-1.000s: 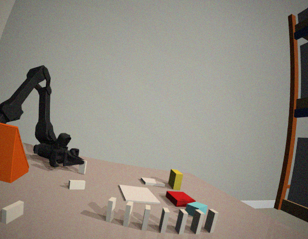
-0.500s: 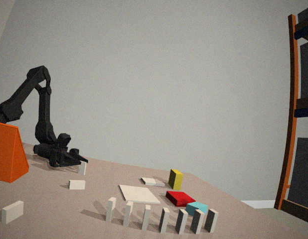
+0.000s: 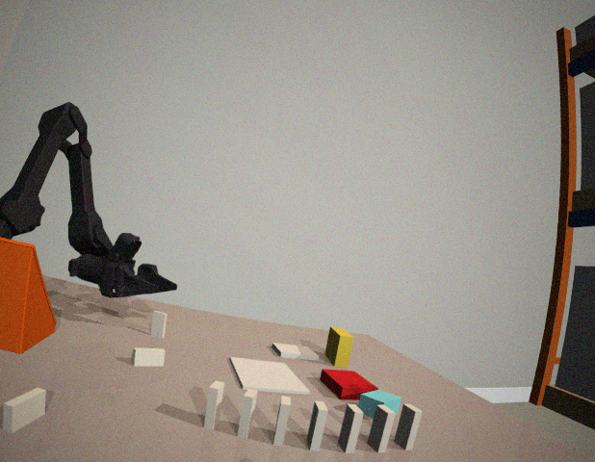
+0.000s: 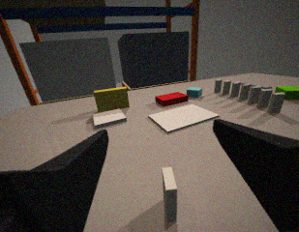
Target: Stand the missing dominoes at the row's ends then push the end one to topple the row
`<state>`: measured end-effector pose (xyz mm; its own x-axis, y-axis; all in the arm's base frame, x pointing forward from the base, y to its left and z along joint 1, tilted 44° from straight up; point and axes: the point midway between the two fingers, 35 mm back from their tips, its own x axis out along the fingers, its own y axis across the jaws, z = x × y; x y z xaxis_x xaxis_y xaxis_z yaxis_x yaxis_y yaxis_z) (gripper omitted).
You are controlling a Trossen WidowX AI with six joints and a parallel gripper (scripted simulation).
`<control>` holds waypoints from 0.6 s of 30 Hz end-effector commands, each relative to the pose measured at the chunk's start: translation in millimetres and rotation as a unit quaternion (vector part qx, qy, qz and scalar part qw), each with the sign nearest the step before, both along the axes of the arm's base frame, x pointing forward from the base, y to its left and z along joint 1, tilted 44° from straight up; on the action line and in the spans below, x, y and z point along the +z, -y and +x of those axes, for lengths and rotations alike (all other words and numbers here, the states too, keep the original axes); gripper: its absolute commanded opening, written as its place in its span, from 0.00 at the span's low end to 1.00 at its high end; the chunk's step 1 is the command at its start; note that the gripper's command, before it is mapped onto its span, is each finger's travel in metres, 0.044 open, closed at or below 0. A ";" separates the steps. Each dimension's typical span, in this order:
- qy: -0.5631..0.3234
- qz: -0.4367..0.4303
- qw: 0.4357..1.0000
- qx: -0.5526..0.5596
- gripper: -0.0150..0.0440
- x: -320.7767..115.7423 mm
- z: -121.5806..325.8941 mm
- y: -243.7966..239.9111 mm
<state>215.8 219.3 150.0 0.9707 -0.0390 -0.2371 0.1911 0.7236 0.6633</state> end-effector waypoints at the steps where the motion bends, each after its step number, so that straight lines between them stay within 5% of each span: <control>1: -0.013 -0.022 1.000 0.007 1.00 -3.0 2.6 2.8; 11: -0.220 -0.285 0.915 0.183 1.00 -19.6 69.2 24.7; 18: -0.292 -0.359 0.801 0.379 1.00 -27.0 83.5 39.8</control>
<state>294.0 187.3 126.9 0.6868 0.0663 -0.7238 -0.0777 0.9968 0.0176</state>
